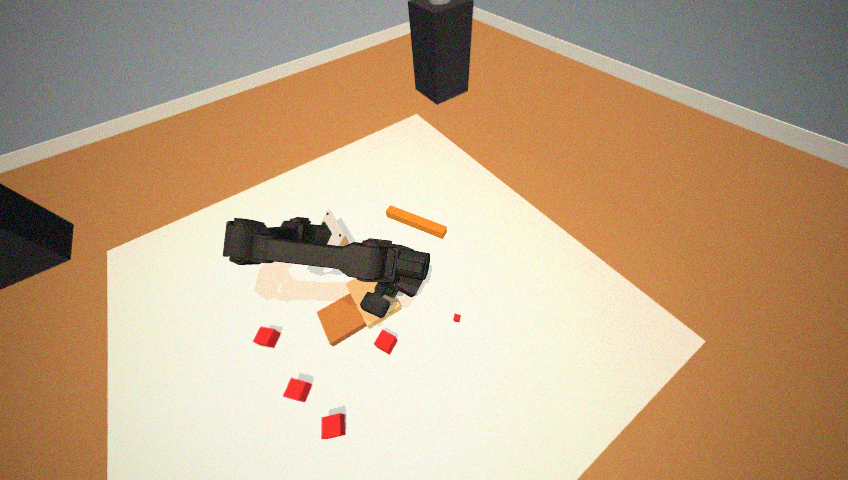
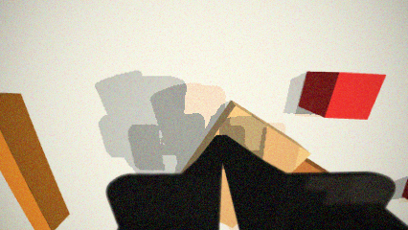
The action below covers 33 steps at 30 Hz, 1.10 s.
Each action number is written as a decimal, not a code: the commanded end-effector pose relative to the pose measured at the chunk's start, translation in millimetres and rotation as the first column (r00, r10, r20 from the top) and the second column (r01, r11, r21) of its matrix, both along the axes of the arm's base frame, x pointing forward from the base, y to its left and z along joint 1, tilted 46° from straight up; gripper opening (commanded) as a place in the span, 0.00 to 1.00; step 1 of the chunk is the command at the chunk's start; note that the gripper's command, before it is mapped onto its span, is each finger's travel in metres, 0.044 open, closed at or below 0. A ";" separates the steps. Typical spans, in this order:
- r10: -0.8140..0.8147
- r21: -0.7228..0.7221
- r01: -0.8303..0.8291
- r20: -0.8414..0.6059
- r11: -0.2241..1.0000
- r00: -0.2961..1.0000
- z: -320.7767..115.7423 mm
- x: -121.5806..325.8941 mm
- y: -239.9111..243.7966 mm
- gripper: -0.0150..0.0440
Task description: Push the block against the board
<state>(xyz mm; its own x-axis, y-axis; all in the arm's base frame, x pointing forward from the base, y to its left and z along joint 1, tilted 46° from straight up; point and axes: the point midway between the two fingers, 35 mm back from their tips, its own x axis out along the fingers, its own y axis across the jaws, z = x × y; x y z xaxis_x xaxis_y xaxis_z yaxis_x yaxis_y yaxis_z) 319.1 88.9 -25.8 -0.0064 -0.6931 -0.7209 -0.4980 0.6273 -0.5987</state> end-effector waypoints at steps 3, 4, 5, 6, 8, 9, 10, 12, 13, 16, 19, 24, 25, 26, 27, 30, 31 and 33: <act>-0.147 0.005 0.148 0.150 0.989 0.978 14.5 20.5 -13.7 0.25; -0.171 0.007 0.173 0.174 0.985 0.970 16.8 23.5 -16.4 0.25; -0.195 0.010 0.197 0.197 0.980 0.961 19.0 26.4 -19.0 0.25; -0.219 0.014 0.221 0.220 0.975 0.951 21.2 29.3 -21.8 0.25; -0.265 0.023 0.269 0.266 0.963 0.927 25.8 35.0 -27.4 0.25; -0.288 0.028 0.292 0.288 0.956 0.913 28.1 37.7 -30.4 0.25; -0.310 0.034 0.315 0.311 0.948 0.899 30.5 40.5 -33.3 0.25; -0.353 0.047 0.360 0.354 0.932 0.866 35.2 45.8 -39.4 0.25; -0.370 0.053 0.379 0.372 0.924 0.851 37.2 47.9 -42.0 0.25; -0.384 0.058 0.393 0.386 0.918 0.839 38.8 49.6 -44.1 0.25; -0.384 0.058 0.393 0.386 0.918 0.839 38.8 49.6 -44.1 0.25; -0.383 0.056 0.393 0.387 0.918 0.839 2.3 49.5 -81.2 0.25; -0.383 0.055 0.393 0.387 0.918 0.839 0.3 49.2 -83.5 0.25; -0.383 0.055 0.393 0.387 0.918 0.839 0.3 49.2 -83.5 0.25; -0.383 0.055 0.393 0.387 0.918 0.839 0.3 49.2 -83.5 0.25; -0.383 0.055 0.393 0.387 0.918 0.839 0.3 48.8 -83.4 0.25; -0.383 0.055 0.393 0.387 0.918 0.839 0.3 48.3 -83.4 0.25; -0.383 0.055 0.393 0.387 0.918 0.839 0.2 47.0 -83.2 0.25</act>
